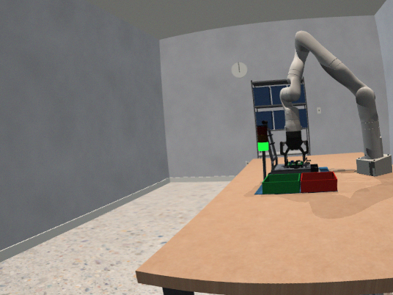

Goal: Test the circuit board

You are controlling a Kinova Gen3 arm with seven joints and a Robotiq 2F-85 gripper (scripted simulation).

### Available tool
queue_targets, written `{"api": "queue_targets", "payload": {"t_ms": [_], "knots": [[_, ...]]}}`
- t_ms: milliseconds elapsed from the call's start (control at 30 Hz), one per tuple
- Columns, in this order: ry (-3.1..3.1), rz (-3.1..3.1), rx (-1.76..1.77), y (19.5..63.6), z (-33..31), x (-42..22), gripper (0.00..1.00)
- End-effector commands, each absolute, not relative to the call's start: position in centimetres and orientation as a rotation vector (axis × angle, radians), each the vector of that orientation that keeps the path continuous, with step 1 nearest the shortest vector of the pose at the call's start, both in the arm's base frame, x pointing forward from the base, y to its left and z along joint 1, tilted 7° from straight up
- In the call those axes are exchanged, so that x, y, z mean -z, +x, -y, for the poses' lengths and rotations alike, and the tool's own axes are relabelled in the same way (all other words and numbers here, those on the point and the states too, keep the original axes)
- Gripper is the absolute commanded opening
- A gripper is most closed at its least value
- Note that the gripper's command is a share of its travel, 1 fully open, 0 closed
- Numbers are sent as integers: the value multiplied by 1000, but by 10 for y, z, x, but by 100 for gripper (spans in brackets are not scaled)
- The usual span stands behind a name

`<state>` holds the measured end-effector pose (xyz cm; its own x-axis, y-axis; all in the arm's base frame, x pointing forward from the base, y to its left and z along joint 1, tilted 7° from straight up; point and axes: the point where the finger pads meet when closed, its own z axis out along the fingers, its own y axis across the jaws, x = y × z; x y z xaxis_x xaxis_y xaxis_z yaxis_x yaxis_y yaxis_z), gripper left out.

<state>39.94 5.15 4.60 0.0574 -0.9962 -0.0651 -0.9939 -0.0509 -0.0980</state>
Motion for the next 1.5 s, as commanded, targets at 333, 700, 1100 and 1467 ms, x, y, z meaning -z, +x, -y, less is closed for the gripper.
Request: {"api": "queue_targets", "payload": {"t_ms": [333,700,1100,1467], "knots": [[-2196,-2080,32,400,-51,-47,83],[-2196,-2080,32,400,-51,-47,80],[-2196,-2080,32,400,-51,-47,77],[-2196,-2080,32,400,-51,-47,77]]}}
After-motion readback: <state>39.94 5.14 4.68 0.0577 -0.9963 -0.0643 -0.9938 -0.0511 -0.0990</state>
